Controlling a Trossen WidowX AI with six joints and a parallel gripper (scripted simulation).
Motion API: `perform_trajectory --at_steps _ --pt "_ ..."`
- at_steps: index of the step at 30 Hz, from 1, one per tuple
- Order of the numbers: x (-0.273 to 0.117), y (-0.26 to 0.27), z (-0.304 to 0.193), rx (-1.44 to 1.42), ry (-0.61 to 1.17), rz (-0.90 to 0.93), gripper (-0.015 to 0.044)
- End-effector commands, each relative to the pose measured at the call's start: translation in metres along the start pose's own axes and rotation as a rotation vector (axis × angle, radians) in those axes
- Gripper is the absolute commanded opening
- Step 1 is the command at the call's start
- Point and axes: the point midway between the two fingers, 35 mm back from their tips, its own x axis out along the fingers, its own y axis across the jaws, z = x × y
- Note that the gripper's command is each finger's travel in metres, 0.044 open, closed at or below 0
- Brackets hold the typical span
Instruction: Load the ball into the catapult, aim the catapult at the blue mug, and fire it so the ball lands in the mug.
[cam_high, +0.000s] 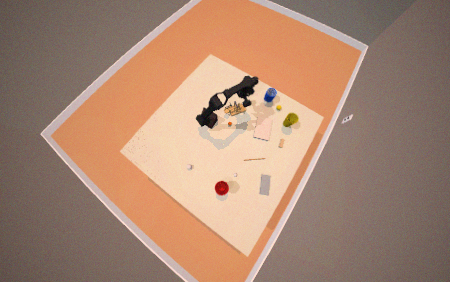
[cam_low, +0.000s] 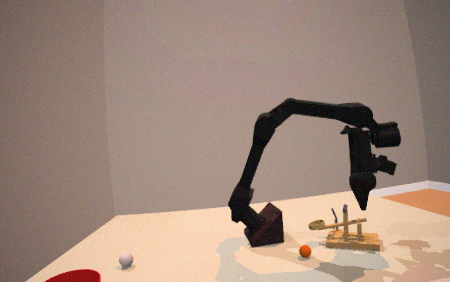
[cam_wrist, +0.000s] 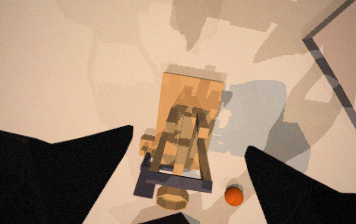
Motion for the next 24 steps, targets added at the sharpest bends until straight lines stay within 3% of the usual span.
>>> perform_trajectory --at_steps 1,6,13,14,18,24 --pt "-0.023 0.0 -0.003 0.004 -0.006 0.007 0.044" --pt "-0.012 0.0 0.0 0.0 -0.013 0.001 0.044" --pt "-0.066 0.001 -0.003 -0.001 -0.03 0.004 0.044" --pt "-0.044 -0.001 -0.002 0.0 -0.006 -0.005 0.0414" --pt "-0.037 -0.018 -0.013 0.113 -0.007 -0.003 0.0309" --pt "-0.022 -0.047 -0.037 0.319 -0.009 -0.001 0.03"
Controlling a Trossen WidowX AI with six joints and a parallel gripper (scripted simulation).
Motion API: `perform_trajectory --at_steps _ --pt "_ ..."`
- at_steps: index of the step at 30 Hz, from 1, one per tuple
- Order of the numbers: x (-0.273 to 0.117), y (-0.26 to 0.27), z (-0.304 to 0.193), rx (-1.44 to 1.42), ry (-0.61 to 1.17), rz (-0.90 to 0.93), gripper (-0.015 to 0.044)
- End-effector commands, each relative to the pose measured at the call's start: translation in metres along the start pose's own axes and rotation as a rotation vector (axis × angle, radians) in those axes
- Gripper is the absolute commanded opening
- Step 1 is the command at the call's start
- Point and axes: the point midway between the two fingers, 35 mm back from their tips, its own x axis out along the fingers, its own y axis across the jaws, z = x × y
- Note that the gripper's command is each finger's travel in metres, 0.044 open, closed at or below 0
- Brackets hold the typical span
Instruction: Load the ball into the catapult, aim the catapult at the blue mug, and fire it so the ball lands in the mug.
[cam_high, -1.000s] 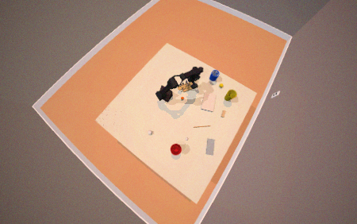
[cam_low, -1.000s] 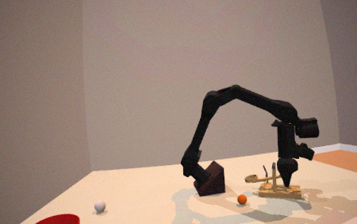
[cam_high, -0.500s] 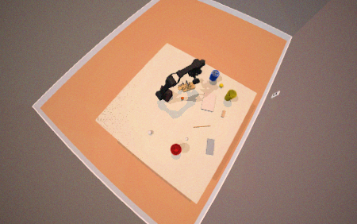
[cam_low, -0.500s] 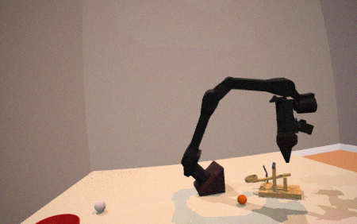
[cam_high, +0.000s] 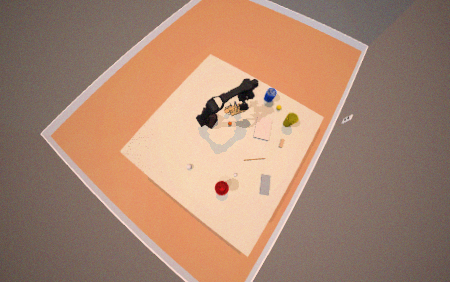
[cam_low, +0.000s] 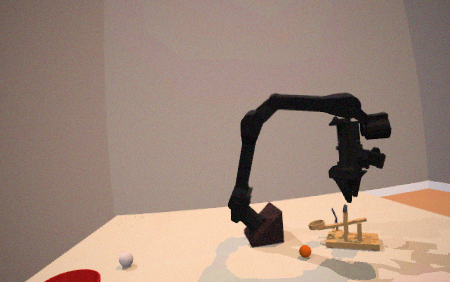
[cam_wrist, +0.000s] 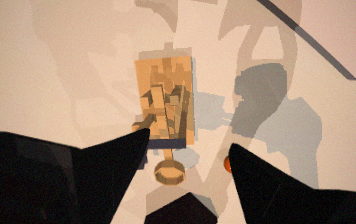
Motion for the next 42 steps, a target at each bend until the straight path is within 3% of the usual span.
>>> perform_trajectory --at_steps 1,20,42 --pt "0.007 -0.02 -0.011 0.122 -0.009 -0.001 0.03" --pt "0.077 -0.098 -0.101 0.753 -0.003 -0.01 0.03" --pt "0.109 -0.099 -0.1 0.76 -0.003 -0.011 0.03"
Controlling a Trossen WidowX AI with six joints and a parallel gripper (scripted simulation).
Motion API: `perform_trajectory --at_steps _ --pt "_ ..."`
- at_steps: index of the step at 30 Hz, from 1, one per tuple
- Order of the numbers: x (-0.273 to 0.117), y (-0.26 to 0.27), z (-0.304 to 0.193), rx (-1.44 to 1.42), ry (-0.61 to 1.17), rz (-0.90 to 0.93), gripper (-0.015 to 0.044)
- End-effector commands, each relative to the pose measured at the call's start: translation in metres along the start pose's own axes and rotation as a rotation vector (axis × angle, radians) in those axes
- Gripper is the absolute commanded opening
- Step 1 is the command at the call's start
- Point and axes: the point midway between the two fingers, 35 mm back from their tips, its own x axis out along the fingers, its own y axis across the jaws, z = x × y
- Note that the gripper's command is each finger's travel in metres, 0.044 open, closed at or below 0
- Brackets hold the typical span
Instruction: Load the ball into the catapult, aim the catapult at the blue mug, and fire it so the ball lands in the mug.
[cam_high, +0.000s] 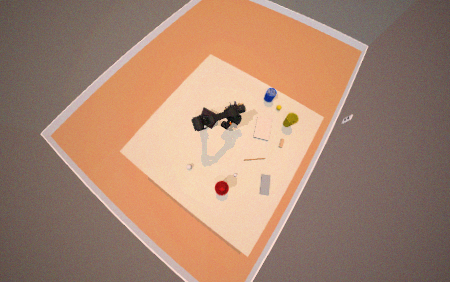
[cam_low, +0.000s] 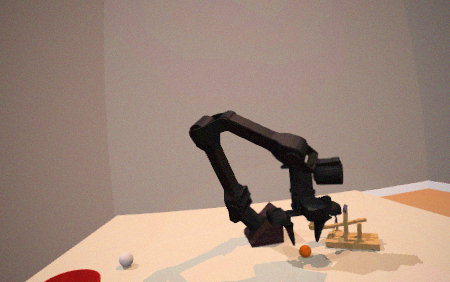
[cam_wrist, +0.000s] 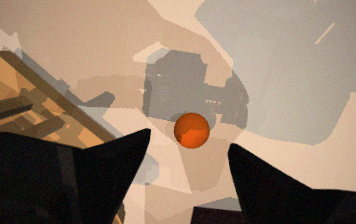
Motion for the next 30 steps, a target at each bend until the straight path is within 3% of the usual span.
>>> perform_trajectory --at_steps 1,16,21,30 --pt "0.007 -0.001 -0.001 -0.006 -0.001 -0.008 0.03" --pt "0.029 -0.002 -0.001 -0.006 -0.001 -0.01 0.03" --pt "0.029 -0.002 -0.001 -0.006 -0.001 -0.01 0.0169" --pt "0.029 -0.002 -0.001 -0.006 -0.001 -0.01 0.0089"
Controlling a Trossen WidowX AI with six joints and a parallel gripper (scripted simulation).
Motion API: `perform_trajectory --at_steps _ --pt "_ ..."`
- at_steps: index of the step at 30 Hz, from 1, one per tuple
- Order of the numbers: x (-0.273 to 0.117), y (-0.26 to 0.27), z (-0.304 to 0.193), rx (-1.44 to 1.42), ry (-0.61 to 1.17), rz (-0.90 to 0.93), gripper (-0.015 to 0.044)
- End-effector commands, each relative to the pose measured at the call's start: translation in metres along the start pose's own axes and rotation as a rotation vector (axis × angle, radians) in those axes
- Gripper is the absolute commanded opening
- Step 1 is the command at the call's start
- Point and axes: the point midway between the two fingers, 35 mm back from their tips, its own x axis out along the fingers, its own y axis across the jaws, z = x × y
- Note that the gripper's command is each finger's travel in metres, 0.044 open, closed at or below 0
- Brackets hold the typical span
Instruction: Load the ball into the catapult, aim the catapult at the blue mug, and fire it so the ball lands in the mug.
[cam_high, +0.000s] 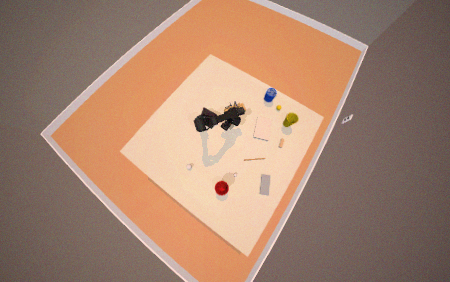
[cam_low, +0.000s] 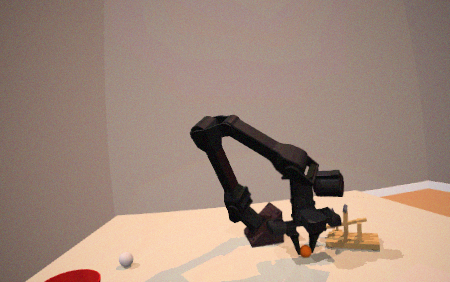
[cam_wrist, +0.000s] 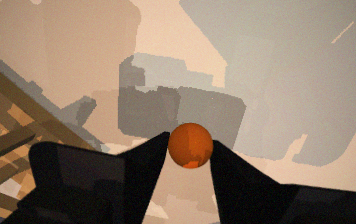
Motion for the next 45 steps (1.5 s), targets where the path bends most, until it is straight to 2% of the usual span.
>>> perform_trajectory --at_steps 1,4,28,33,45 --pt "0.0 0.0 0.001 -0.004 -0.007 0.0 0.0063" --pt "-0.012 0.006 0.003 -0.008 -0.053 0.039 0.0" --pt "-0.123 0.002 -0.002 -0.006 -0.002 0.002 0.0" --pt "-0.126 0.003 -0.004 -0.027 0.004 -0.004 0.0" --pt "-0.114 0.035 -0.029 -0.406 0.103 -0.075 0.0"
